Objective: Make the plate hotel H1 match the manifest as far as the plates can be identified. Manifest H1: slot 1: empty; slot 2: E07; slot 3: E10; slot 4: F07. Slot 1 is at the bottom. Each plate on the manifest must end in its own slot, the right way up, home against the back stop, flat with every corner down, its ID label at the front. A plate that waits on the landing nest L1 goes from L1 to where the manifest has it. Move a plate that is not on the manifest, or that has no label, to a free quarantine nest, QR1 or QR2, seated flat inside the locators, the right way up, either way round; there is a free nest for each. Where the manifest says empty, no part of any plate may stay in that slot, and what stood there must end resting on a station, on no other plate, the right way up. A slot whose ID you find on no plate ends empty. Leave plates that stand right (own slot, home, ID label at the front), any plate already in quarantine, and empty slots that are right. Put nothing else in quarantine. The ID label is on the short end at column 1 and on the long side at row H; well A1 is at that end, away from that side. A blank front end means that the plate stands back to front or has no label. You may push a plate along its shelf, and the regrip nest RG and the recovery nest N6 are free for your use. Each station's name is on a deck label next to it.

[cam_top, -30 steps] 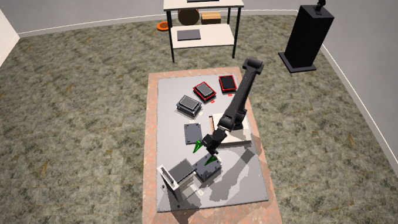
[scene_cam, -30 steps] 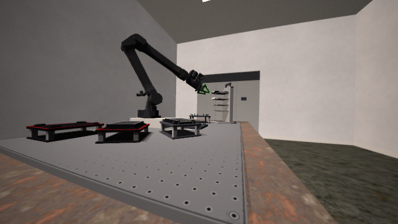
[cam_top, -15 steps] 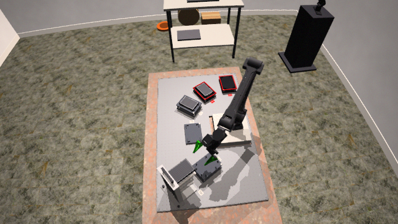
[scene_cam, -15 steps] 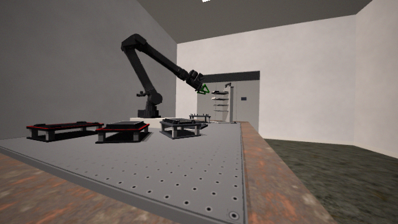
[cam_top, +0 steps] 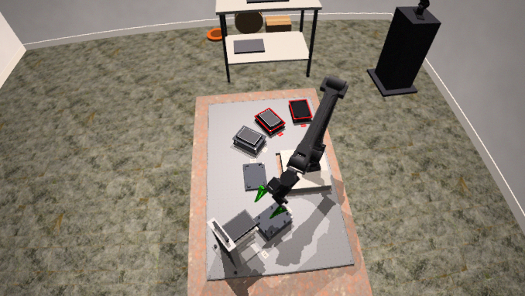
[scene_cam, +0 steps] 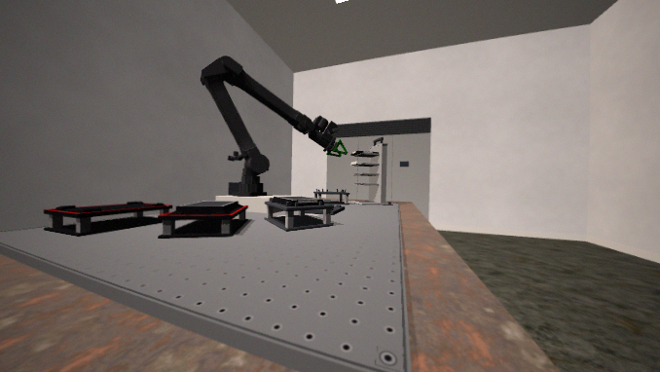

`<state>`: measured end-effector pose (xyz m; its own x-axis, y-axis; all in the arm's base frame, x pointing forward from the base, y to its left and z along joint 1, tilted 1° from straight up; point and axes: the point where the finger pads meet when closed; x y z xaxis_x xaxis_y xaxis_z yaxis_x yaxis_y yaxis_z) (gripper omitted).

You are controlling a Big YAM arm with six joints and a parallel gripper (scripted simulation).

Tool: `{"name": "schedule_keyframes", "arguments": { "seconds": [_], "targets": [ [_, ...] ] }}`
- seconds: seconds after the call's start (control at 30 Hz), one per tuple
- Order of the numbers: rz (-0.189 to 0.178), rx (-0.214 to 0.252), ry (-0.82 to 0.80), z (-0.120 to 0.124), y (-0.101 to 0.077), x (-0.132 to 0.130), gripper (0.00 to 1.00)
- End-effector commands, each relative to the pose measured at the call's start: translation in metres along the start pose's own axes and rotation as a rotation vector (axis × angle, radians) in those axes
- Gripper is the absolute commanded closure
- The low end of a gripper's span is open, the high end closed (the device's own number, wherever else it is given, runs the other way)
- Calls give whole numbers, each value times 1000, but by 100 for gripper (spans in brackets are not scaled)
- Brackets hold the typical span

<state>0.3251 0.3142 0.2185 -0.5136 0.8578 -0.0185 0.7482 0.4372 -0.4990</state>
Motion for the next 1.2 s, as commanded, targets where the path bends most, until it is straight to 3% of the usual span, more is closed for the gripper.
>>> {"name": "schedule_keyframes", "arguments": {
  "seconds": [0.0, 0.83, 0.87, 0.93, 1.17],
  "targets": [
    [-5, -53, 16, -29, -1, 2, 0],
    [4, -57, 13, -29, 2, -2, 0],
    [4, -28, 5, -9, 2, -1, 0],
    [-8, -33, 7, -9, -10, 3, 0],
    [-7, -22, 12, -3, -17, 3, 0]
  ]
}}
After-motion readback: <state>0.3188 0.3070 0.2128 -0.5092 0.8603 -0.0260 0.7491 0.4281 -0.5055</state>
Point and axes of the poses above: the point where the finger pads meet when closed, its own y axis out along the fingers, its own x axis across the jaws, z = x × y, and after that the axes turned 3 degrees about -y, right-handed
